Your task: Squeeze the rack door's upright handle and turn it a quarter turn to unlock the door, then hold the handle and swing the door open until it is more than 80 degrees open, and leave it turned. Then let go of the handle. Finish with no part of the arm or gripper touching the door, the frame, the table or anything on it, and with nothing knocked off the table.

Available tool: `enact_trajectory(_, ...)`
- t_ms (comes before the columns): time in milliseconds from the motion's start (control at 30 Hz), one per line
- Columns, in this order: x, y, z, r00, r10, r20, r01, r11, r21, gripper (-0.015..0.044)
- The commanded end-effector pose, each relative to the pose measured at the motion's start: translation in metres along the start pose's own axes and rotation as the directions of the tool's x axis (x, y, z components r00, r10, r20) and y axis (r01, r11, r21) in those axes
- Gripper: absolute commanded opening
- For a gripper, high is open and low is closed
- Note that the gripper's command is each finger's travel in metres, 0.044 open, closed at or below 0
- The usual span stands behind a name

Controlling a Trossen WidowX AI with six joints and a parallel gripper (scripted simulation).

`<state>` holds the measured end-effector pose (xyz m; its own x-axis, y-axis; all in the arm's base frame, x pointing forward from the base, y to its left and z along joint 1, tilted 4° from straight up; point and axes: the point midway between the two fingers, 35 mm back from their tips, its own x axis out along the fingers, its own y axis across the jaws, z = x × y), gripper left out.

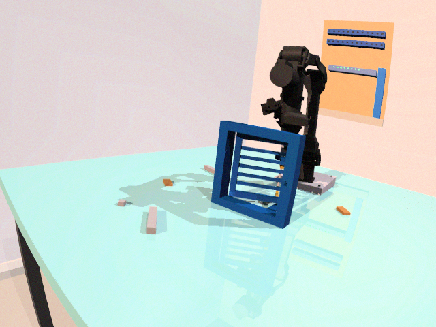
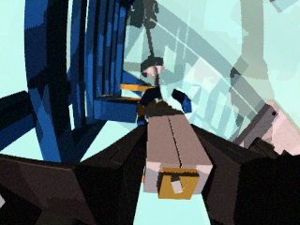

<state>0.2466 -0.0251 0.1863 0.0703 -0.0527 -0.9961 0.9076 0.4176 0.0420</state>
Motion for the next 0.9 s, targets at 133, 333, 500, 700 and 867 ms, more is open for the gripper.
enact_trajectory(133, 0.0, -0.012, 0.005, 1.0, 0.01, 0.005, -0.01, 0.99, -0.14, 0.0023)
enact_trajectory(333, 0.0, -0.023, 0.009, 1.0, 0.009, 0.005, -0.008, 0.975, -0.223, 0.0023)
enact_trajectory(500, 0.001, -0.031, 0.014, 1.0, 0.008, 0.006, -0.006, 0.957, -0.291, 0.0023)
enact_trajectory(700, 0.001, -0.04, 0.019, 1.0, 0.008, 0.007, -0.005, 0.932, -0.363, 0.0023)
enact_trajectory(867, 0.001, -0.047, 0.024, 1.0, 0.007, 0.007, -0.003, 0.906, -0.423, 0.0023)
